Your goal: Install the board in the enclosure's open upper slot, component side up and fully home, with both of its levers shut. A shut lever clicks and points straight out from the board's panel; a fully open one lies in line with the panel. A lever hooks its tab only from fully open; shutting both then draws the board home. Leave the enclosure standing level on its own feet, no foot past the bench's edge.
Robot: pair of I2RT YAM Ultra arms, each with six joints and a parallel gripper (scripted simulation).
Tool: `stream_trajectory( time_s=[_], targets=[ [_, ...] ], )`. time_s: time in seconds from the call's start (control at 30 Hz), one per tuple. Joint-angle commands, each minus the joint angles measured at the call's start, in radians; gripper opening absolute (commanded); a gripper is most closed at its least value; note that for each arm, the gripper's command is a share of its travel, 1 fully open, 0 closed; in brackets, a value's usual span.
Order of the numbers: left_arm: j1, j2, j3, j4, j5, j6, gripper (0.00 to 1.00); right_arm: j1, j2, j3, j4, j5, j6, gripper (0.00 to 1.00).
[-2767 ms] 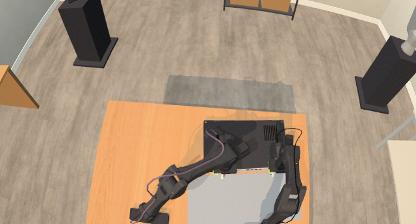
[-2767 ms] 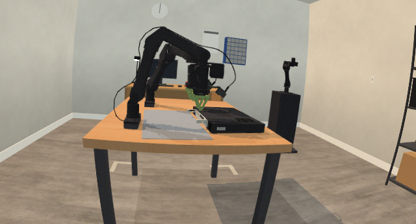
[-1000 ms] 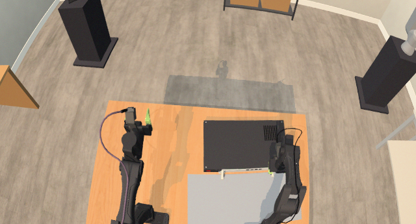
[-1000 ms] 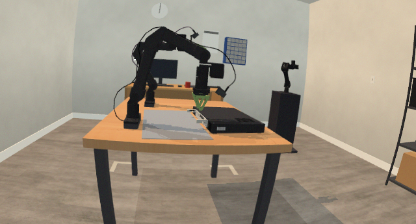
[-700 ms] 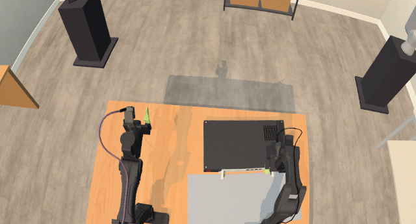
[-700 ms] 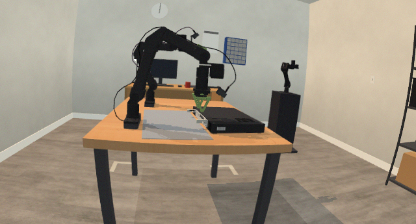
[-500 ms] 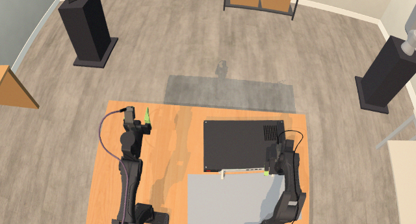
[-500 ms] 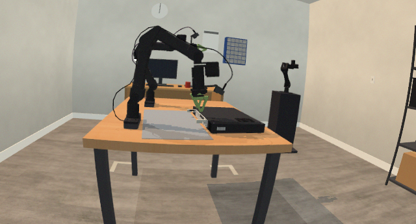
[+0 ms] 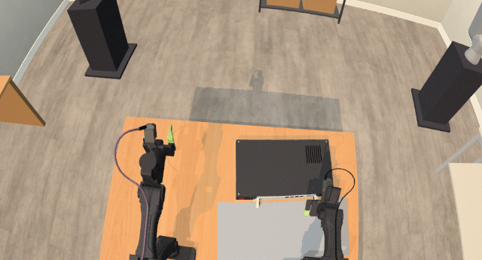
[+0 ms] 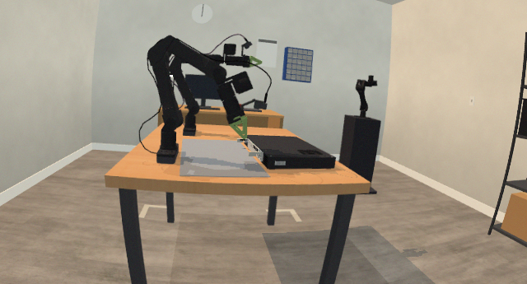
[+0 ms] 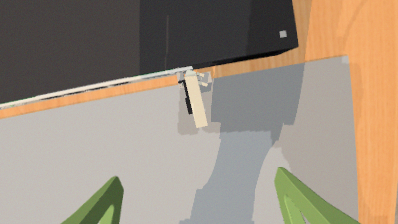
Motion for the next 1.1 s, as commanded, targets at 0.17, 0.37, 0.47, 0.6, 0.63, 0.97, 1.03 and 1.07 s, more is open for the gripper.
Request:
stream_trajectory(
  time_s=[0.17,0.37,0.47,0.6,0.63,0.97,1.03,1.07],
  targets=[
    [0.012,0.004,-0.017,0.004,0.007,0.005,0.64,-0.01,-0.096,-0.078,0.107,-0.009,0.02,1.0],
    [0.012,0.004,-0.017,0.004,0.007,0.005,0.64,-0.01,-0.1,-0.07,0.107,-0.009,0.017,1.0],
    [0.005,0.0,-0.006,0.004,0.007,0.002,0.64,-0.01,-0.099,-0.07,0.107,-0.009,0.017,1.0],
    [0.005,0.0,-0.006,0.004,0.007,0.002,0.64,-0.004,-0.09,-0.07,0.108,-0.003,0.014,1.0],
    [0.005,0.0,-0.006,0.004,0.007,0.002,0.64,-0.004,-0.09,-0.07,0.108,-0.003,0.014,1.0],
    [0.005,0.0,-0.006,0.004,0.007,0.002,0.64,-0.004,-0.09,-0.07,0.108,-0.003,0.014,1.0],
    [0.005,0.0,-0.006,0.004,0.007,0.002,0.64,-0.004,-0.09,-0.07,0.108,-0.003,0.014,1.0],
    [0.005,0.0,-0.006,0.004,0.007,0.002,0.64,-0.004,-0.09,-0.07,0.108,-0.003,0.014,1.0]
  ],
)
